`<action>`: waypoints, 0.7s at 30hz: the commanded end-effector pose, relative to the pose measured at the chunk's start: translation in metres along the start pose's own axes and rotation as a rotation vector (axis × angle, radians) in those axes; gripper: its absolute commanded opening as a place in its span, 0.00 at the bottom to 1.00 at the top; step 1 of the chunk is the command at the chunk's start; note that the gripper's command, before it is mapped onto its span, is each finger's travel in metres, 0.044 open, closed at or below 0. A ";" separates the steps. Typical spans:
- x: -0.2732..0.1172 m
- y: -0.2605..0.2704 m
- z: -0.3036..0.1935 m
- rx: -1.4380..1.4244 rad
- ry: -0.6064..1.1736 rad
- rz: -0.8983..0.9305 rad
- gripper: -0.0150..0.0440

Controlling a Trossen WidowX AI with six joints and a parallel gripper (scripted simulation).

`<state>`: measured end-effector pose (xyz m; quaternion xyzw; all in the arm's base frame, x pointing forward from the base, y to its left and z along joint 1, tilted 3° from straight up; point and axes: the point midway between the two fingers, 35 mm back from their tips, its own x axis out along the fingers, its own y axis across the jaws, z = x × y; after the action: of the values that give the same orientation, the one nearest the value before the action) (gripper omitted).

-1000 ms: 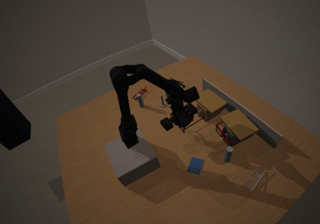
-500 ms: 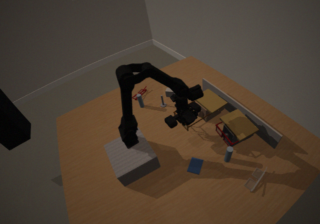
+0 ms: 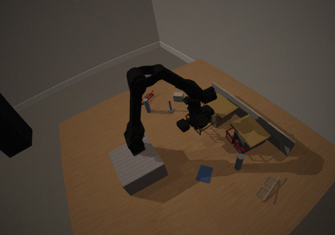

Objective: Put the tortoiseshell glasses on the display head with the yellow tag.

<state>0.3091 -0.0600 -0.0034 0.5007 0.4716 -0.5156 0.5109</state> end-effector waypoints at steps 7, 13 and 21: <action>0.000 0.016 0.000 0.005 0.002 -0.005 0.25; 0.000 0.025 0.000 0.005 0.002 -0.004 0.25; 0.000 0.037 0.000 0.005 0.002 -0.003 0.25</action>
<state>0.3416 -0.0612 -0.0011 0.5014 0.4709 -0.5149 0.5116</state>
